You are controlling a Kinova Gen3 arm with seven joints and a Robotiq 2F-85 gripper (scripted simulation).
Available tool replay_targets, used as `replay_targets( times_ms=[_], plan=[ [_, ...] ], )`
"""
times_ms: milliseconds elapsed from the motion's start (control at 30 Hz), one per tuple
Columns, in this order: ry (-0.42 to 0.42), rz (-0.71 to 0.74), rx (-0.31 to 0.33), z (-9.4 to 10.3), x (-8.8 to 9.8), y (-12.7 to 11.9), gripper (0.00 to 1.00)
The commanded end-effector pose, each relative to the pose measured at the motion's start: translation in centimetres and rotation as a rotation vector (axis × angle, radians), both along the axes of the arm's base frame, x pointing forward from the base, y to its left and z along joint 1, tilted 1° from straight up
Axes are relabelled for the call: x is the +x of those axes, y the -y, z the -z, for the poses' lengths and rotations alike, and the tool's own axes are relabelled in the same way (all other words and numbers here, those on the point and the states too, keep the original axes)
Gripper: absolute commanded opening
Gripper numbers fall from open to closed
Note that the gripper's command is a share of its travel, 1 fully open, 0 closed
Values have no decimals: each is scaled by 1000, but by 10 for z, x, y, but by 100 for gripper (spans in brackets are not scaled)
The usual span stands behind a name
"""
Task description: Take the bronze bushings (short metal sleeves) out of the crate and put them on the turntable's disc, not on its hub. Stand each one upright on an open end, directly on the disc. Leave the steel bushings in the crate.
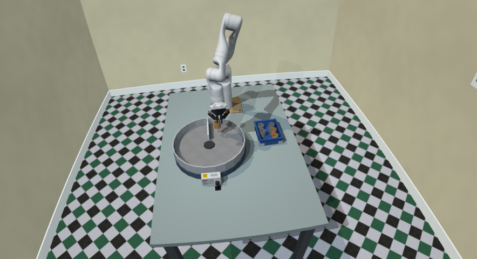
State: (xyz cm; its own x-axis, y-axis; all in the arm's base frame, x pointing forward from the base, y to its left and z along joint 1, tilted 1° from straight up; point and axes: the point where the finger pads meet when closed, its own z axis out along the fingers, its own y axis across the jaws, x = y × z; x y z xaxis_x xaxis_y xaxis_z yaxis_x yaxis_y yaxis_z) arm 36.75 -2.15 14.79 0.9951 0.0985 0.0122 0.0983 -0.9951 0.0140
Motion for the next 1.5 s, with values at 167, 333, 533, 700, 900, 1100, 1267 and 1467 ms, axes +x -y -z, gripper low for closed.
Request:
replay_targets(
  times_ms=[167, 333, 533, 700, 900, 1100, 1267, 1467],
  plan=[
    [-14, -2, 4, 10, -4, 0, 0],
    [-12, -2, 4, 10, -3, 0, 0],
    [-12, -2, 4, 10, -3, 0, 0],
    [-12, -2, 4, 10, -3, 0, 0],
    [-12, -2, 4, 10, -3, 0, 0],
    [-12, -2, 4, 10, -3, 0, 0],
    [-11, -2, 3, 10, -3, 0, 0],
    [-12, -2, 3, 12, -3, -3, 0]
  ],
)
